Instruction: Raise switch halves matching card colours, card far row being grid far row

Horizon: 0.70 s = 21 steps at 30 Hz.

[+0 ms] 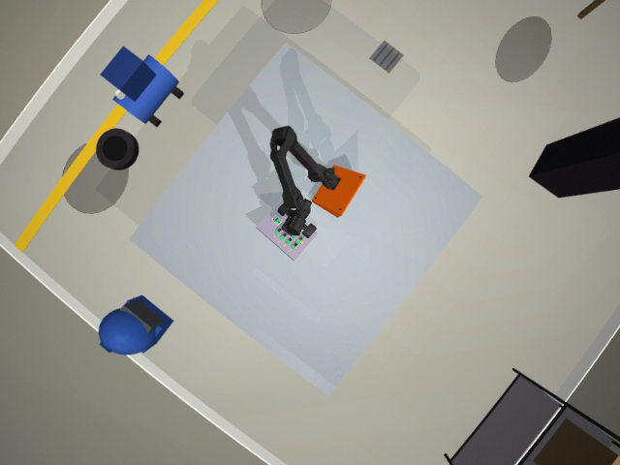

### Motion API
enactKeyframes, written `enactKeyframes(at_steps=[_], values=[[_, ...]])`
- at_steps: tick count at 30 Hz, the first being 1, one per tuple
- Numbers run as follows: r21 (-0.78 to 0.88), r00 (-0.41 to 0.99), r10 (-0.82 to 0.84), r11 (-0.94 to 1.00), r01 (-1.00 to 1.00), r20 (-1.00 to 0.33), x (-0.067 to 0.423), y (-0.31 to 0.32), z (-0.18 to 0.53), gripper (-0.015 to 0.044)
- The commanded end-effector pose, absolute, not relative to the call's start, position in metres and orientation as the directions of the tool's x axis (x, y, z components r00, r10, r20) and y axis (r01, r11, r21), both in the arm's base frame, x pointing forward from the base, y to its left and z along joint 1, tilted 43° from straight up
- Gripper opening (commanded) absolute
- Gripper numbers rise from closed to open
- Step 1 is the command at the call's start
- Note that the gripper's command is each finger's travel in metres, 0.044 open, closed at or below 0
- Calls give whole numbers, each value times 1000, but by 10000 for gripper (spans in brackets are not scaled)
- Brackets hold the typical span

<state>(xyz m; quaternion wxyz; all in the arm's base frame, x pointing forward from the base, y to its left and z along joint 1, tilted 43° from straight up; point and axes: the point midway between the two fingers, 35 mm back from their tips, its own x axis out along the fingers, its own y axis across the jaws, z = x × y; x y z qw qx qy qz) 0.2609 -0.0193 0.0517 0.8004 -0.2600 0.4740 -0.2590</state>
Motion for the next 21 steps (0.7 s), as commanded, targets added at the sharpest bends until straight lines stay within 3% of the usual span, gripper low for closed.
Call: enactKeyframes(at_steps=[1, 21], values=[[-662, 416, -659, 732, 163, -626, 261, -20, 50, 0], [-661, 417, -661, 731, 169, -624, 262, -20, 51, 0]])
